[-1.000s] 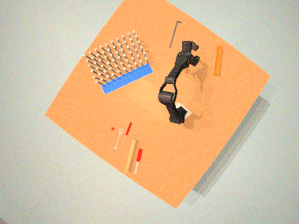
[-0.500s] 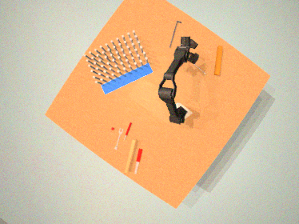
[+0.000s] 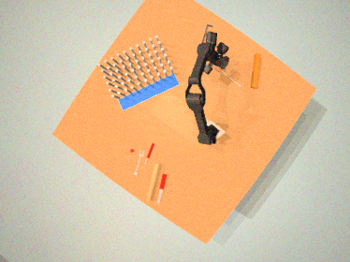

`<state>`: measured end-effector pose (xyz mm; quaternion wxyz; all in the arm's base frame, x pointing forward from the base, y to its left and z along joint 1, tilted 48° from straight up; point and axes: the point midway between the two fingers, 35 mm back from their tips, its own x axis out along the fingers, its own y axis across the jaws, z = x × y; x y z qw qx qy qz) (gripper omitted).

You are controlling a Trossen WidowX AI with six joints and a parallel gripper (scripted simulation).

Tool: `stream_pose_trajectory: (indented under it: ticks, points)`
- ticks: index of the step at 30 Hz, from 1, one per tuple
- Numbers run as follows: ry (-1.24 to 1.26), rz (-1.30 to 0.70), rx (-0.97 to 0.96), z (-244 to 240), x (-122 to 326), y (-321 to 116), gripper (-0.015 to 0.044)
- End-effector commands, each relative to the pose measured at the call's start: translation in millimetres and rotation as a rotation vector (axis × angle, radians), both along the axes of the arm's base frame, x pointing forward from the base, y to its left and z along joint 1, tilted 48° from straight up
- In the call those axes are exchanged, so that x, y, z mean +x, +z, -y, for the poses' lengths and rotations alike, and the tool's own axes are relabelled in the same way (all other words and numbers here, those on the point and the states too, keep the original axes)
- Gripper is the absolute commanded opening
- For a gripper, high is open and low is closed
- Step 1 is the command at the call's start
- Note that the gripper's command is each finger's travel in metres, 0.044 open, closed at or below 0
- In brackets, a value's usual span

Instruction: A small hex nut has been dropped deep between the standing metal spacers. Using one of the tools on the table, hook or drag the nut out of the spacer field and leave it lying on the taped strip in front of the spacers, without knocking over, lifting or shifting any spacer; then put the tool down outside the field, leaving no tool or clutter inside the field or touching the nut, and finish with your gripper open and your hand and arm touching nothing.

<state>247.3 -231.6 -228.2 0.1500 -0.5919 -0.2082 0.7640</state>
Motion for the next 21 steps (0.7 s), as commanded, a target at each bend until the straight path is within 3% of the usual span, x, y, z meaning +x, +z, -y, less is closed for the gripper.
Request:
stream_pose_trajectory:
  ticks: [1,5,21]
  points:
    - [0.01,-0.015,0.004,1.1,-1.8,-0.9,0.0387]
    - [0.01,-0.015,0.004,1.1,-1.8,-0.9,0.0282]
    - [0.01,-0.014,0.004,-6.5,-1.0,-8.7,0.028]
